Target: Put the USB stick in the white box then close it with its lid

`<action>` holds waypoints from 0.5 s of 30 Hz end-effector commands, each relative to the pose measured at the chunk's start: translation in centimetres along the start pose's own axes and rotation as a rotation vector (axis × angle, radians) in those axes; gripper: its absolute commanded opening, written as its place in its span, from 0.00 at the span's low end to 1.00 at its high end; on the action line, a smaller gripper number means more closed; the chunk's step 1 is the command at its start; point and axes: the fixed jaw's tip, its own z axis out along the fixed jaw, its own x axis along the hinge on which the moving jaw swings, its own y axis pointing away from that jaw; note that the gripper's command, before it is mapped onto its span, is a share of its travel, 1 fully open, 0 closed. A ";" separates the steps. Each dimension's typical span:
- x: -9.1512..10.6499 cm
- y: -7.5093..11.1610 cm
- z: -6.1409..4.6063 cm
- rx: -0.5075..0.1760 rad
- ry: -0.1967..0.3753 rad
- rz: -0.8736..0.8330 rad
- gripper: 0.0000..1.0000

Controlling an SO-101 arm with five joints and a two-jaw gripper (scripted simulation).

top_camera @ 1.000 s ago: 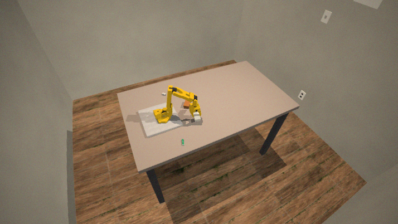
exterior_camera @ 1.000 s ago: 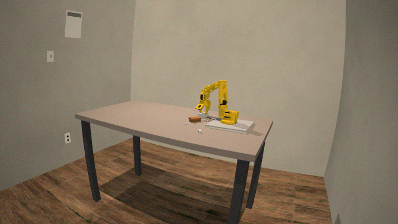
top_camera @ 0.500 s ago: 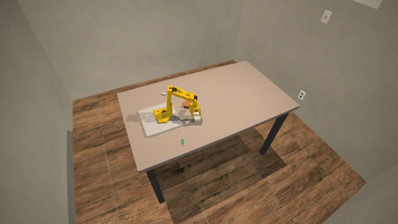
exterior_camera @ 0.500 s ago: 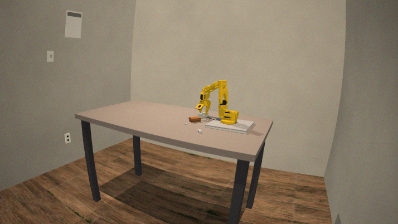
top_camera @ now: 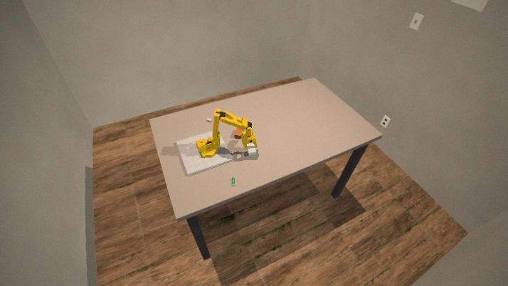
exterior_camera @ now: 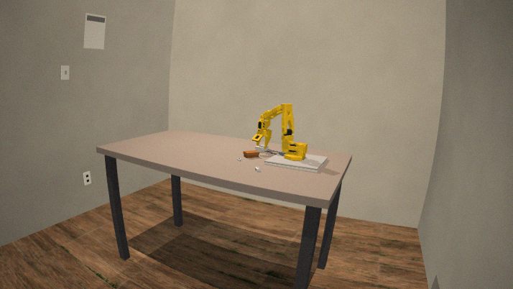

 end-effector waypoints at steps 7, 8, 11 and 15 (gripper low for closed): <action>0.0 0.5 0.5 -0.029 -0.008 -0.001 0.30; 0.0 0.5 0.5 -0.029 -0.008 -0.001 0.30; 0.0 0.5 0.5 -0.029 -0.008 -0.001 0.30; 0.0 0.5 0.5 -0.029 -0.008 -0.001 0.30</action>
